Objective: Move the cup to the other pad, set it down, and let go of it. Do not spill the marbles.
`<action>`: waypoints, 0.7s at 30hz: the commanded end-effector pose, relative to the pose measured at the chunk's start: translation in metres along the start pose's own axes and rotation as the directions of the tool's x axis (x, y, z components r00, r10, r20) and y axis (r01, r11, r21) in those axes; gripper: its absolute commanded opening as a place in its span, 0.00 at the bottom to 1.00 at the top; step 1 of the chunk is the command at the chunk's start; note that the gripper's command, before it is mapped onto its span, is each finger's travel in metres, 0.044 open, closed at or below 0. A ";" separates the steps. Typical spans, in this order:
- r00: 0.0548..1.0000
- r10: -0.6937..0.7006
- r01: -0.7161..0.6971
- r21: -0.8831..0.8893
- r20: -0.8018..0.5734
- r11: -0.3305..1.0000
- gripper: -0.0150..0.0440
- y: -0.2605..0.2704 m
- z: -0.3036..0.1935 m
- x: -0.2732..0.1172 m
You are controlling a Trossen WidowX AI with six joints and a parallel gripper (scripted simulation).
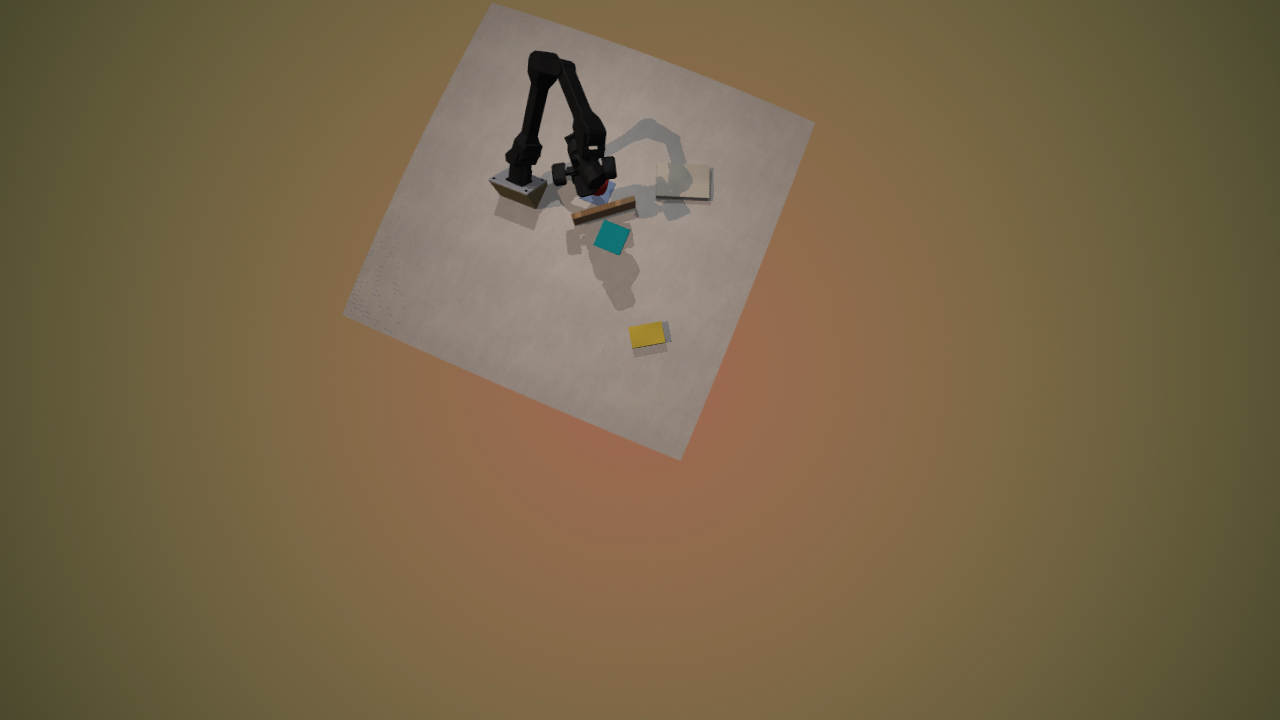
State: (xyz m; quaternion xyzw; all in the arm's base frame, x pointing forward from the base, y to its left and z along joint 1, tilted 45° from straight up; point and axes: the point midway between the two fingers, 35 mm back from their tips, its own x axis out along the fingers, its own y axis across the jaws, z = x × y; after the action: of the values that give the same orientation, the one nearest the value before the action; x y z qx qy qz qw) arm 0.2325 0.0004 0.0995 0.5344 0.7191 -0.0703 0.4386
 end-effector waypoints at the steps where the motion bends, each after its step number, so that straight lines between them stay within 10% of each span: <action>1: 1.000 -0.005 0.005 -0.005 0.001 1.000 0.25 0.001 0.008 0.000; 21: 1.000 -0.007 0.007 -0.007 0.002 1.000 0.25 0.008 0.044 -0.002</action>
State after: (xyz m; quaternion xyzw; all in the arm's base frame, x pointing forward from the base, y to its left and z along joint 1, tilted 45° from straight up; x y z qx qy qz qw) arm 0.2594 -0.0198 0.0813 0.5333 0.7195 -0.0702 0.4393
